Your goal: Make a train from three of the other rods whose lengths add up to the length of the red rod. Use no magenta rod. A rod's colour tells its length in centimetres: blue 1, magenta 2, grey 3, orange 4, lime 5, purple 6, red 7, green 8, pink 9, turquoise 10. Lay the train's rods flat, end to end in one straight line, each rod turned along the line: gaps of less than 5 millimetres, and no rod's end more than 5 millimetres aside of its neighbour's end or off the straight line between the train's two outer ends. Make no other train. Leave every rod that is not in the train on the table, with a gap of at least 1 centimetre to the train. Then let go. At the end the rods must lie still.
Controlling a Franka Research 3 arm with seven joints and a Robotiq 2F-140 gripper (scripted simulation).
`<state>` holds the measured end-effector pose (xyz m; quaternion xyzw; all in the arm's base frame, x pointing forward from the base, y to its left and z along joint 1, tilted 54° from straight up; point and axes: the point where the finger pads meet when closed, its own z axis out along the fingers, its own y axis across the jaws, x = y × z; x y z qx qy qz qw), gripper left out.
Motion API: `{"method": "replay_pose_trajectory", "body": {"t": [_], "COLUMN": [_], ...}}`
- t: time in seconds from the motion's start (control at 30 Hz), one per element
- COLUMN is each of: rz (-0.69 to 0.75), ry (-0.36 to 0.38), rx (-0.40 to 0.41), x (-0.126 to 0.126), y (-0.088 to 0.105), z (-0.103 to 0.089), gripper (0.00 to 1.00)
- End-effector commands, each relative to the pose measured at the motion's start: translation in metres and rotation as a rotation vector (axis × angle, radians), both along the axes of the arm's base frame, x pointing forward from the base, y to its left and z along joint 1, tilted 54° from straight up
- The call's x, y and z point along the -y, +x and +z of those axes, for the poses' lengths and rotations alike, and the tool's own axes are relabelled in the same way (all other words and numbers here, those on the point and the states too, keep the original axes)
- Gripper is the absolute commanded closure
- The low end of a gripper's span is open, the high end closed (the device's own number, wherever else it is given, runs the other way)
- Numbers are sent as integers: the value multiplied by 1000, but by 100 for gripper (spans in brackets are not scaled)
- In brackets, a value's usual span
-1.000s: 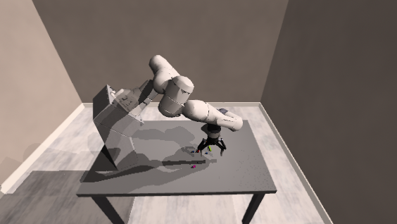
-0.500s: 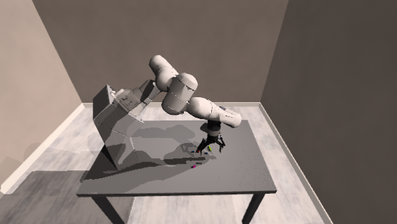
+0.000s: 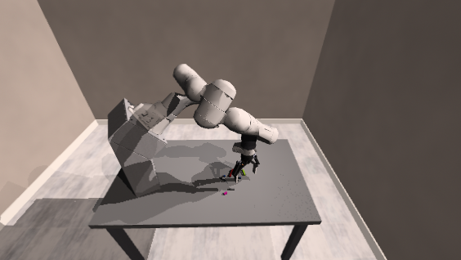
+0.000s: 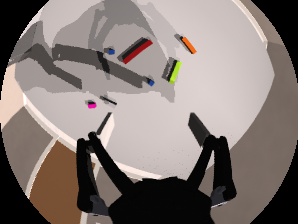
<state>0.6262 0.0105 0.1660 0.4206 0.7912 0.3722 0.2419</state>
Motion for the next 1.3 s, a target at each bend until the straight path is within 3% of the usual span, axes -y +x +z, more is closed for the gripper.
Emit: {"method": "replay_pose_trajectory", "body": {"t": [0.0, 0.33, 0.4, 0.43, 0.9, 0.97, 1.0, 1.27], "rz": [115, 239, 239, 272, 451, 451, 486, 593], "ry": [-101, -252, -252, -291, -506, -506, -547, -675], "rx": [67, 149, 149, 170, 289, 289, 312, 383], "x": [-9, -20, -20, -23, -39, -39, -43, -53], "y": [2, 0, 0, 0, -3, -3, -3, -5], "z": [4, 9, 9, 10, 18, 18, 19, 24], "gripper": [0, 0, 0, 0, 0, 0, 0, 0]}}
